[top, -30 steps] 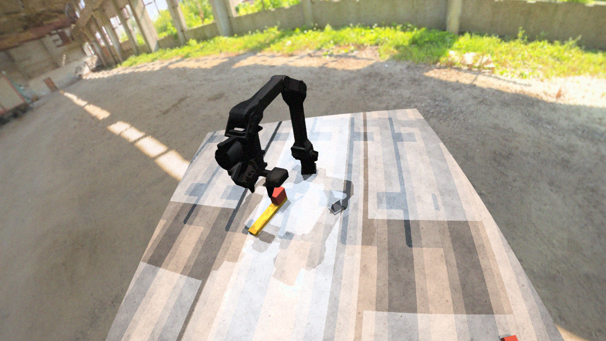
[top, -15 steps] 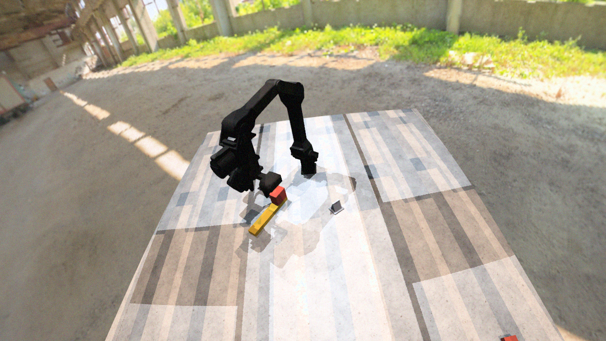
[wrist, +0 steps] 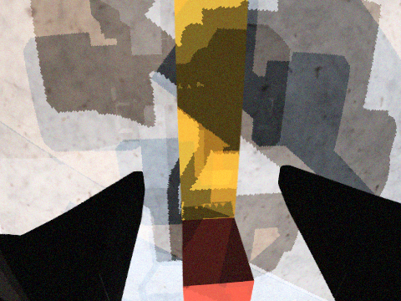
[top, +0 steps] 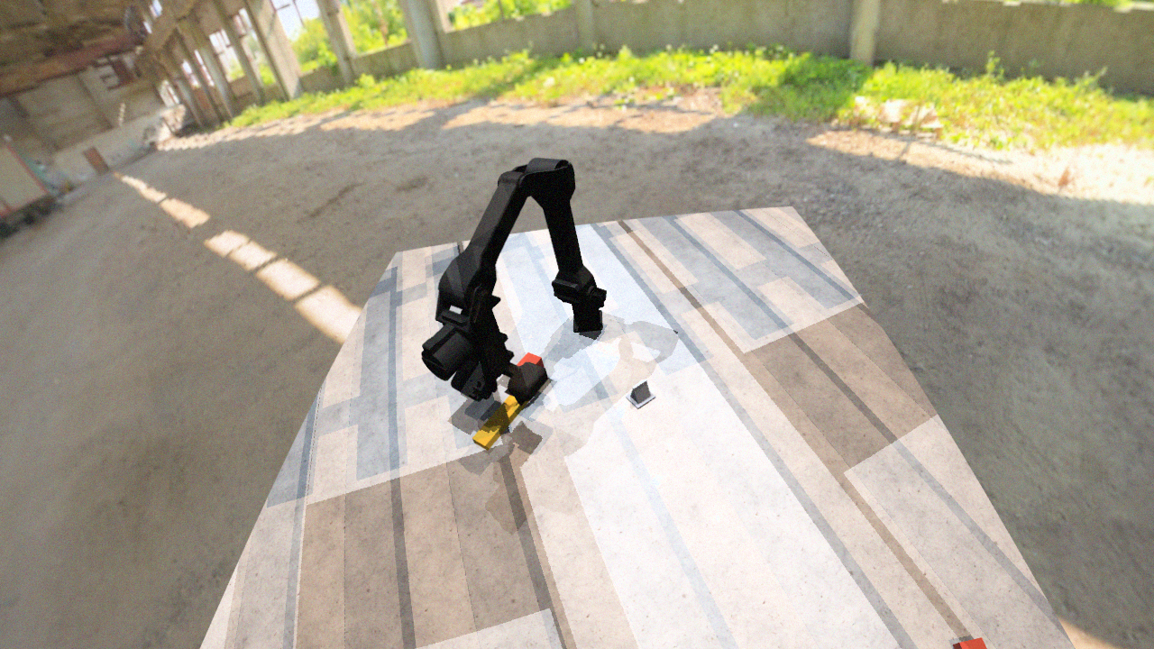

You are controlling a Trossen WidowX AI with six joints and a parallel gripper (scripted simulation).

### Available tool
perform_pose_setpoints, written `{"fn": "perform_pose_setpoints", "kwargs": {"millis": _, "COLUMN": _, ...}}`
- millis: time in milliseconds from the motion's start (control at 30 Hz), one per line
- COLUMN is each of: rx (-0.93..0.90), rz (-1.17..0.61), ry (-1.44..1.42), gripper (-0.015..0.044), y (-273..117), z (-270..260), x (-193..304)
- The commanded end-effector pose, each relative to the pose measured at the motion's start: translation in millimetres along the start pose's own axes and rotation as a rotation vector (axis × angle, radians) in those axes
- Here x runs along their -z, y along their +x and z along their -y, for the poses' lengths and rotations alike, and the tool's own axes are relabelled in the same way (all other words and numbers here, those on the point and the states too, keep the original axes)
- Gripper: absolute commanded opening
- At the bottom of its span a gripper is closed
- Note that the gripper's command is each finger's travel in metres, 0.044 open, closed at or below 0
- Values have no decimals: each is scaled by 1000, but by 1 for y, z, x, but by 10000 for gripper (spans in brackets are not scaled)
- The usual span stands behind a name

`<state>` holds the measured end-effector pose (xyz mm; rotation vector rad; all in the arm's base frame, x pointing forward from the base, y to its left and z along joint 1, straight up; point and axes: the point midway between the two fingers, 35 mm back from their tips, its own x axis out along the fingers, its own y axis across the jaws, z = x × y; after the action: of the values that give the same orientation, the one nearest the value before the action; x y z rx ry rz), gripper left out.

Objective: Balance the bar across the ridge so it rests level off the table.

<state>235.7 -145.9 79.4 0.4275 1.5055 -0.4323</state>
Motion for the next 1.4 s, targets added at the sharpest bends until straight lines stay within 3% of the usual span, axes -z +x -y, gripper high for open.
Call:
{"fn": "perform_pose_setpoints", "kwargs": {"millis": 0, "rx": 3, "rz": 2, "ry": 4, "gripper": 315, "y": 7, "z": 1, "x": 1}}
{"fn": "perform_pose_setpoints", "kwargs": {"millis": 1233, "rx": 3, "rz": 2, "ry": 4, "gripper": 315, "y": 33, "z": 1, "x": 1}}
{"fn": "perform_pose_setpoints", "kwargs": {"millis": 1367, "rx": 0, "rz": 3, "ry": 0, "gripper": 210, "y": 32, "z": 0, "x": 0}}
